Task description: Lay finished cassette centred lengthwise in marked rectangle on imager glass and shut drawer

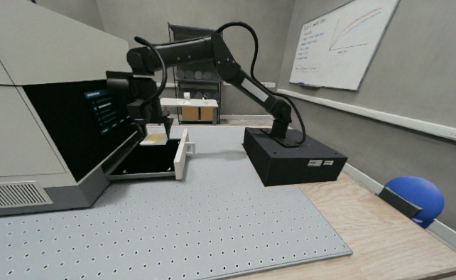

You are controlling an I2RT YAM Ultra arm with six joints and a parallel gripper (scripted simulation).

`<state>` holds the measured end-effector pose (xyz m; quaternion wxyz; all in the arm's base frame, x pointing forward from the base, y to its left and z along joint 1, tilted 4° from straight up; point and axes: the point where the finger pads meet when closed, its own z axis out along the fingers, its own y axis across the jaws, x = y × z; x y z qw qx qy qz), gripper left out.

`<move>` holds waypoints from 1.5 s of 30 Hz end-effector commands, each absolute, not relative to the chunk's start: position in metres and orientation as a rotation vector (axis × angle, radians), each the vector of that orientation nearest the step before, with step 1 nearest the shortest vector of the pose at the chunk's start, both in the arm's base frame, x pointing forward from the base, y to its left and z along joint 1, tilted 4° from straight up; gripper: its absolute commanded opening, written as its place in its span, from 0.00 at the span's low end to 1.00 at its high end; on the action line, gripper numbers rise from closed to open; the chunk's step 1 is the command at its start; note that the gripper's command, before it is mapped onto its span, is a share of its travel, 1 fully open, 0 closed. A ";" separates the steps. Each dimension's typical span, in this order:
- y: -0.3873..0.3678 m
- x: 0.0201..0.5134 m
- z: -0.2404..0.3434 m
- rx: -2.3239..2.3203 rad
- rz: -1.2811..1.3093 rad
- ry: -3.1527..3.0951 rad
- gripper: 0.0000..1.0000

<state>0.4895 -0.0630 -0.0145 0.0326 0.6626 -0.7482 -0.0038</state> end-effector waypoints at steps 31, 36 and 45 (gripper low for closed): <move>-0.062 0.485 -0.054 2.051 -0.036 -2.298 0.00; -0.064 0.487 -0.053 2.055 -0.017 -2.308 0.00; -0.065 0.487 -0.066 2.050 -0.025 -2.307 0.00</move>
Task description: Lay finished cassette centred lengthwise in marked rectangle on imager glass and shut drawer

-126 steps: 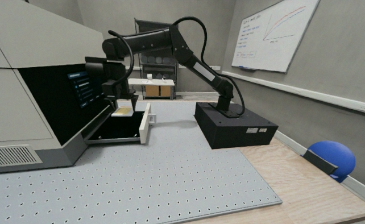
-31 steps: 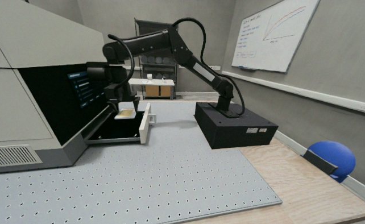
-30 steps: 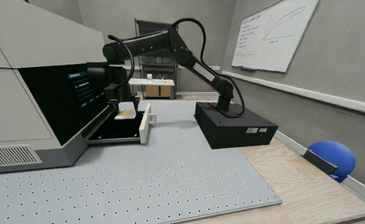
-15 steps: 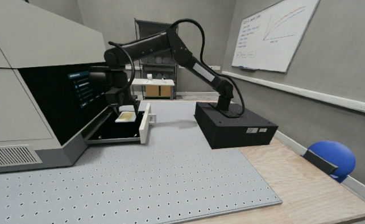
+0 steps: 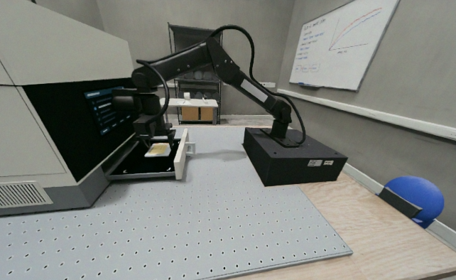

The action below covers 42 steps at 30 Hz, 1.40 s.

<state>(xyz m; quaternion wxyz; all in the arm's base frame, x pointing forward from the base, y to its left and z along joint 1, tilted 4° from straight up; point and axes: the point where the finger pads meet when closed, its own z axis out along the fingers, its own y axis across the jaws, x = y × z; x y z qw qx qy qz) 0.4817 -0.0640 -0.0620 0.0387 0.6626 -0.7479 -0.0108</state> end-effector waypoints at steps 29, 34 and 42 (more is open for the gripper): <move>-0.062 0.495 -0.054 2.060 -0.002 -2.316 0.00; -0.061 0.495 -0.061 2.059 -0.005 -2.314 0.00; -0.058 0.489 -0.070 2.054 -0.021 -2.306 0.00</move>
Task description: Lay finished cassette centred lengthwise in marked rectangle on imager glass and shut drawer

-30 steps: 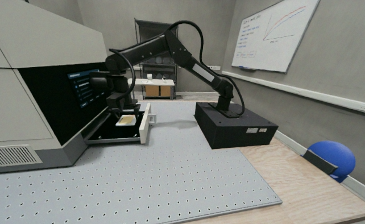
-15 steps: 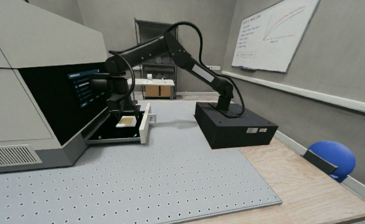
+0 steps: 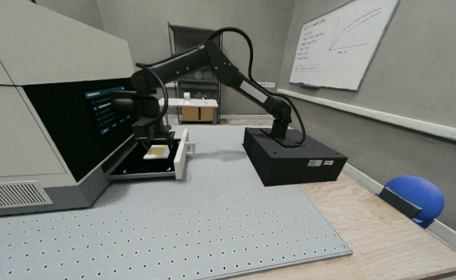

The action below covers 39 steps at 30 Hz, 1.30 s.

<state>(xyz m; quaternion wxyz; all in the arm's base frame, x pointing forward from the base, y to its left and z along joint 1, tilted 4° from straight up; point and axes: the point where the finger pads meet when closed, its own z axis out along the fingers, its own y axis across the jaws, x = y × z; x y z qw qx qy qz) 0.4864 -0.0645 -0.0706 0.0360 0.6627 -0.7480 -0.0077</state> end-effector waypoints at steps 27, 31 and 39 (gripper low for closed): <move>-0.055 0.494 -0.075 2.065 -0.005 -2.310 0.00; -0.053 0.488 -0.082 2.056 -0.029 -2.298 0.00; -0.054 0.495 -0.073 2.068 0.002 -2.312 0.00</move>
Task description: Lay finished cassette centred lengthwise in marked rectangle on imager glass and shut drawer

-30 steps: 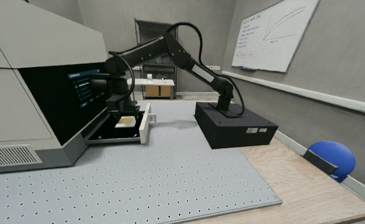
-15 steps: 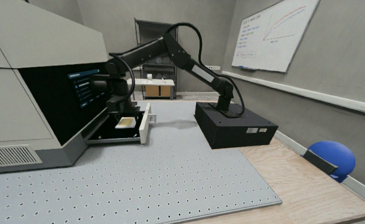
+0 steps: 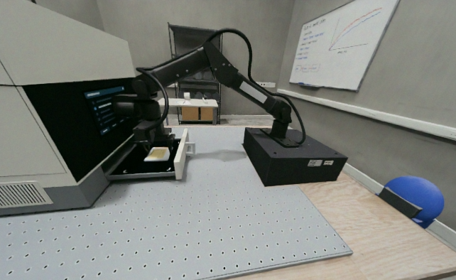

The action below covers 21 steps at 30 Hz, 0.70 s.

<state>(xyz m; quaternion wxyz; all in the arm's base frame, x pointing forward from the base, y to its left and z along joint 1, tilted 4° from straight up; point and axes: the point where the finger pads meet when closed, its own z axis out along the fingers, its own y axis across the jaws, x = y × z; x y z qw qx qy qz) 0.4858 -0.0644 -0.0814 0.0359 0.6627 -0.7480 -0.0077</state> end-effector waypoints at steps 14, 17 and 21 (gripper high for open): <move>-0.053 0.495 -0.070 2.067 0.003 -2.313 0.00; -0.053 0.495 -0.070 2.068 0.003 -2.313 0.00; -0.053 0.494 -0.069 2.068 0.003 -2.313 0.00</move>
